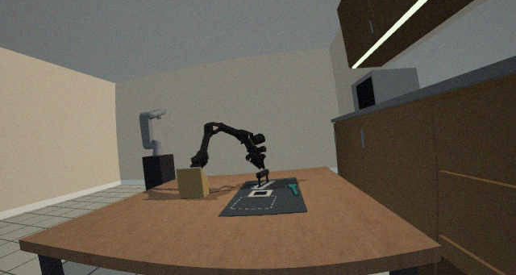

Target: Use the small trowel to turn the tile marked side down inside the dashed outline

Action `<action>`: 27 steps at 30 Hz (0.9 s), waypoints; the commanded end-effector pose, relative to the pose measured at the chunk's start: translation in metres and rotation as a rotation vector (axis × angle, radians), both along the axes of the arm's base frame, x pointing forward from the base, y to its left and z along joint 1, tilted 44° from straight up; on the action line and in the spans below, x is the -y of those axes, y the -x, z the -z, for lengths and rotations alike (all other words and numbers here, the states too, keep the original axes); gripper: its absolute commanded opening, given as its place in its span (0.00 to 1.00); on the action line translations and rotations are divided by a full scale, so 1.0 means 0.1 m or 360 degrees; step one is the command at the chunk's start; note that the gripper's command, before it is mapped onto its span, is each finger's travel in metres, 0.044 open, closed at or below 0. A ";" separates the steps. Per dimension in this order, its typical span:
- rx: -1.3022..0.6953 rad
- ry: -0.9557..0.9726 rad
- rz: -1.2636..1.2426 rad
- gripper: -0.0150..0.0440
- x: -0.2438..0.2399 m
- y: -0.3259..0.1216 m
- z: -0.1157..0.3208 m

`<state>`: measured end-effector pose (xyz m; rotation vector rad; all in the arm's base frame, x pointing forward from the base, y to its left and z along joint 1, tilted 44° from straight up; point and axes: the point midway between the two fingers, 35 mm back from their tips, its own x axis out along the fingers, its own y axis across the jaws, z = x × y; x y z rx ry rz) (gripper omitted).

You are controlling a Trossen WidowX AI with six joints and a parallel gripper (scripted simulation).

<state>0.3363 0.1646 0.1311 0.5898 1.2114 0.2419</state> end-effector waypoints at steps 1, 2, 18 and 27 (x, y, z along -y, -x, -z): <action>0.0141 0.0076 -0.0147 0.76 -0.04 0.04 0.01; 0.0177 0.0094 -0.0183 0.76 -0.04 0.05 0.01; 0.0712 0.0476 -0.0700 0.76 -0.11 0.18 0.08; 0.1003 0.0742 -0.0978 0.76 -0.12 0.26 0.12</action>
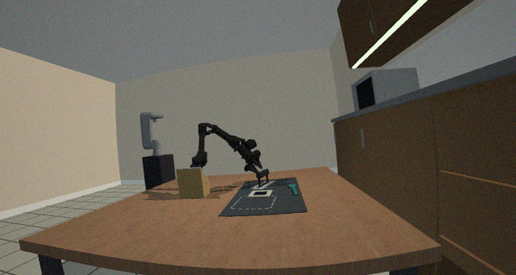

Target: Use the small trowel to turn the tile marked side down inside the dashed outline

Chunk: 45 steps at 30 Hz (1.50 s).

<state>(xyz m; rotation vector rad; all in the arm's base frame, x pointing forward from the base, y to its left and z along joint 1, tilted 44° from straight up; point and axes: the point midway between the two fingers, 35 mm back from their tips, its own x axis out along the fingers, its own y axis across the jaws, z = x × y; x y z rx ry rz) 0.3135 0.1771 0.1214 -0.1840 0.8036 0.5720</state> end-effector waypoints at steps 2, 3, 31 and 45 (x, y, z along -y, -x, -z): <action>0.0167 0.0152 -0.0142 0.76 0.00 0.05 0.03; 0.0200 0.0182 -0.0169 0.76 0.00 0.06 0.03; 0.0538 0.0506 -0.0438 0.76 -0.06 0.05 0.15; 0.0539 0.0505 -0.0438 0.76 -0.14 -0.10 0.29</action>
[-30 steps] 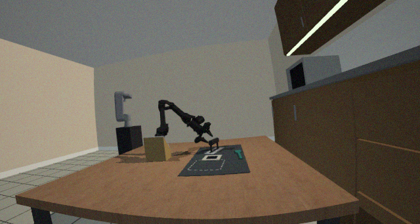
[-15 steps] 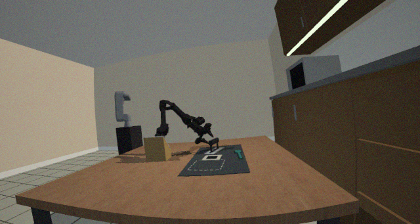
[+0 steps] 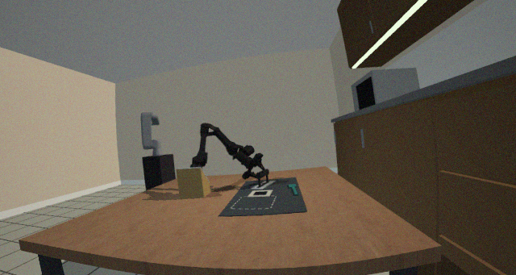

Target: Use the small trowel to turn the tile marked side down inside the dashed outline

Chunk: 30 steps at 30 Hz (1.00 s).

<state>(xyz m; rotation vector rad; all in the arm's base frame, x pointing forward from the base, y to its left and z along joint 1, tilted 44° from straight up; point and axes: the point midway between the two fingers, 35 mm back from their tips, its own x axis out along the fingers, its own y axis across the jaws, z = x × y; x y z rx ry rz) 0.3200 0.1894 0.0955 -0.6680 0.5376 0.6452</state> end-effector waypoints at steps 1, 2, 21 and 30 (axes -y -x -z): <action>0.0002 0.0007 -0.0006 0.76 -0.03 -0.05 0.05; 0.0002 0.0007 -0.0006 0.76 -0.03 -0.06 0.06; 0.0002 0.0007 -0.0006 0.48 -0.09 -0.16 0.18; 0.0002 0.0007 -0.0006 0.38 -0.09 -0.16 0.18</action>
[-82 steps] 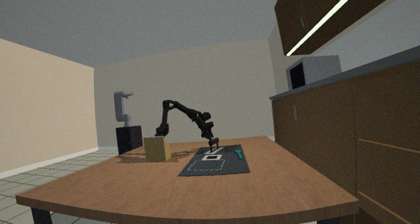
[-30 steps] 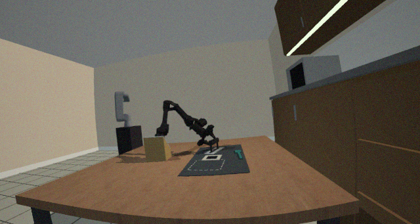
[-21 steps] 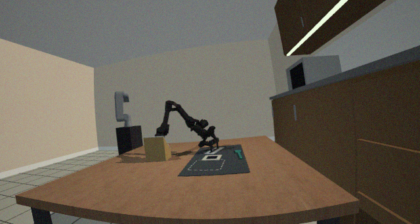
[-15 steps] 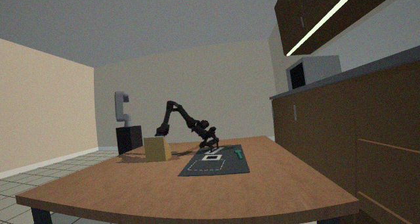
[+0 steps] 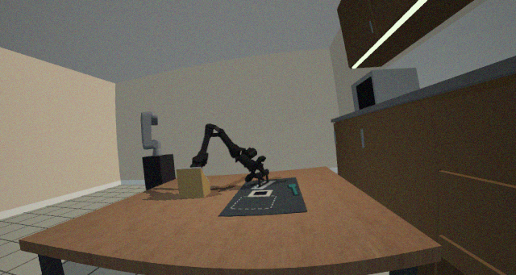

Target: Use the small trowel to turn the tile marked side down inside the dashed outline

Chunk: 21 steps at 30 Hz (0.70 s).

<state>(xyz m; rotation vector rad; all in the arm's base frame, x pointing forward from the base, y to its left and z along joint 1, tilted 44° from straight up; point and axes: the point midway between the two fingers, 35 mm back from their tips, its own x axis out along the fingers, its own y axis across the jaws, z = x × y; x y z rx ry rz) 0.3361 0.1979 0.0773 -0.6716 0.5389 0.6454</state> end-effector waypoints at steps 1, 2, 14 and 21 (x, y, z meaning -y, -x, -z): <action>0.0003 0.0001 -0.0004 0.37 0.00 0.00 0.00; 0.0003 0.0001 -0.0004 0.36 0.00 0.00 0.00; 0.0002 0.0002 -0.0004 0.25 0.06 -0.02 -0.06; 0.0002 0.0005 -0.0001 0.25 0.36 -0.06 -0.37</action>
